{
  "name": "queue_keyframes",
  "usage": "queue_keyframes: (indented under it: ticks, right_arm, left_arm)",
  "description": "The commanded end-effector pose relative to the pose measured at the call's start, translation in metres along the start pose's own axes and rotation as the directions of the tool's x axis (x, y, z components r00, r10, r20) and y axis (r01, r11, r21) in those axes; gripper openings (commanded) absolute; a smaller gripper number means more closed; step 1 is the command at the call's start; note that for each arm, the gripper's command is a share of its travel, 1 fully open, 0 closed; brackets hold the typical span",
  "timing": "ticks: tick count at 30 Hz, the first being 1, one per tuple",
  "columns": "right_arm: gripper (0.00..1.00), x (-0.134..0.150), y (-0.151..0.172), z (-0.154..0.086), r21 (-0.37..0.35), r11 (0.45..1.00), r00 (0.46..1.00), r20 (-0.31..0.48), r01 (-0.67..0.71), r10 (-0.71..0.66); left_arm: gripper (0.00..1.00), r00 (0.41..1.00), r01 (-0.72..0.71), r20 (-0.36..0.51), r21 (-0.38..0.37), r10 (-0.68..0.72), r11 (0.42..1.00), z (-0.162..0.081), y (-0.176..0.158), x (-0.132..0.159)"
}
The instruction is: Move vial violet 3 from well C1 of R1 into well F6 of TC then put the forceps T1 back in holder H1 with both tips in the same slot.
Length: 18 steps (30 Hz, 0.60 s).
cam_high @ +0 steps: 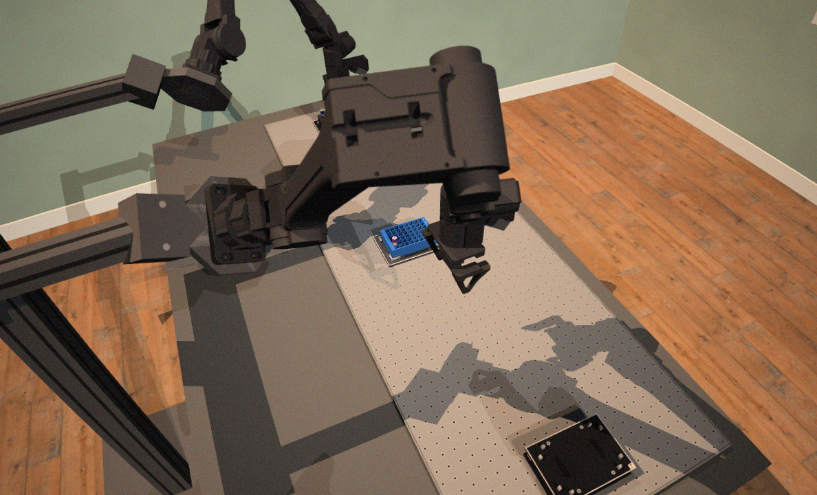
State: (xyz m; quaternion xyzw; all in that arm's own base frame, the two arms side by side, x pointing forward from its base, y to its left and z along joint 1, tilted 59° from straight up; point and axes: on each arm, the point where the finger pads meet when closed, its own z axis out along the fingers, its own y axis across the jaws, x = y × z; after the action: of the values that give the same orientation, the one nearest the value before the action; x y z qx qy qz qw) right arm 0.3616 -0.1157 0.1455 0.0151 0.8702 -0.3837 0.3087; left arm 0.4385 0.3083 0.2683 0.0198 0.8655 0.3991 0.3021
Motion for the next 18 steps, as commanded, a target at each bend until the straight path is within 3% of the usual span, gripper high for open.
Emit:
queue_keyframes:
  ticks: [1,18]
  right_arm:
    - [1.00,-0.013,-0.006,-0.004,0.008,0.999,0.999,0.028,-0.037,0.037]
    - [1.00,-0.013,-0.006,-0.004,0.008,0.999,0.999,0.028,-0.037,0.037]
  left_arm:
    - [0.24,1.000,-0.003,-0.009,-0.010,0.003,1.000,0.016,0.006,0.001]
    - [0.24,1.000,-0.004,-0.017,-0.004,0.004,1.000,0.039,0.002,0.007]
